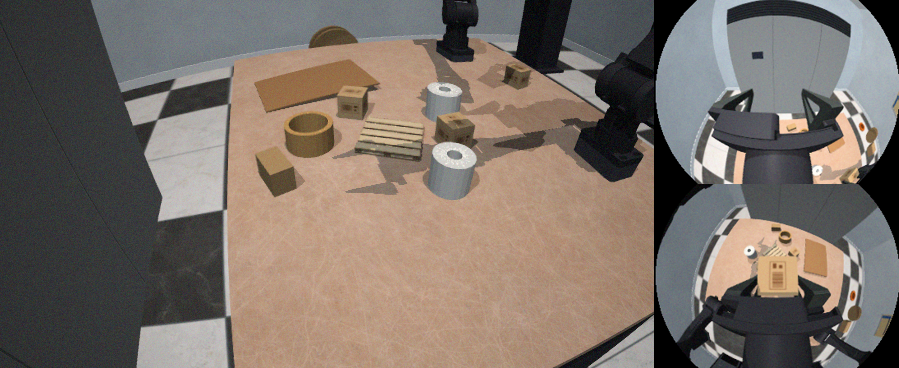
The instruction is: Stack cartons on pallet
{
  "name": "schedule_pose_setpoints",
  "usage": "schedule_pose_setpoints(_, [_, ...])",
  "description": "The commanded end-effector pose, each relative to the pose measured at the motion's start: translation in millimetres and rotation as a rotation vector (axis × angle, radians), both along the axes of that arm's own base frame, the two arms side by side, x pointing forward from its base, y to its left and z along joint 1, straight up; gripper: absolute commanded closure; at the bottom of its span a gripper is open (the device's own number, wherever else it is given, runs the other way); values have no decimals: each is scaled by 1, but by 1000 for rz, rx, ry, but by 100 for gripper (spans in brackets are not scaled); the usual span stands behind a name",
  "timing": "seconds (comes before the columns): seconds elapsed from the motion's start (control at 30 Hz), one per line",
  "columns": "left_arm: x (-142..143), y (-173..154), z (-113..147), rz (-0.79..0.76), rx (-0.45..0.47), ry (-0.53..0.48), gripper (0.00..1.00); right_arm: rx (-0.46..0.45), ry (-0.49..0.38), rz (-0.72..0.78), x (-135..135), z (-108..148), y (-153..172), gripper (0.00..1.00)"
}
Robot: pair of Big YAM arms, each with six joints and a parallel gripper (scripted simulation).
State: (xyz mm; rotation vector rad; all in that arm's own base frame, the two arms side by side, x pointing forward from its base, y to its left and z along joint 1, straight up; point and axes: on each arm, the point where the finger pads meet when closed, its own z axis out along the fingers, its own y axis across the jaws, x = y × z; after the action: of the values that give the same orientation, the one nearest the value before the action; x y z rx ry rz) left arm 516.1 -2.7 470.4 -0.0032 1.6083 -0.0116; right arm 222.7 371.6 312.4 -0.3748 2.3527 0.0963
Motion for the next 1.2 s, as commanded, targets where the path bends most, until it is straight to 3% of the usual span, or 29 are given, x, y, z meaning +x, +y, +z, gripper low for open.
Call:
schedule_pose_setpoints(0.0, [2, 2, 28, 5, 9, -48, 0, 66, -4, -54, 0, 30, 16, 50])
schedule_pose_setpoints(0.2, [2, 2, 28, 5, 9, -48, 0, 49, -7, -32, -6, 37, 18, 50])
schedule_pose_setpoints(0.37, [2, 2, 28, 5, 9, -48, 0, 231, 8, -110, 3, 38, 14, 50])
schedule_pose_setpoints(0.43, [2, 2, 28, 5, 9, -48, 0, 316, 32, -132, 2, 28, 10, 50])
schedule_pose_setpoints(0.5, [2, 2, 28, 5, 9, -48, 0, 316, 32, -132, 2, 28, 10, 50])
schedule_pose_setpoints(0.63, [2, 2, 28, 5, 9, -48, 0, 544, 76, -170, 2, 28, 10, 50])
schedule_pose_setpoints(1.0, [2, 2, 28, 5, 9, -48, 0, 1053, 180, -240, -2, 28, 11, 50])
schedule_pose_setpoints(1.07, [2, 2, 28, 5, 9, -48, 0, 1053, 180, -240, -2, 28, 11, 50])
schedule_pose_setpoints(1.17, [2, 2, 28, 5, 9, -48, 0, 1158, 195, -255, 0, 28, 9, 50])
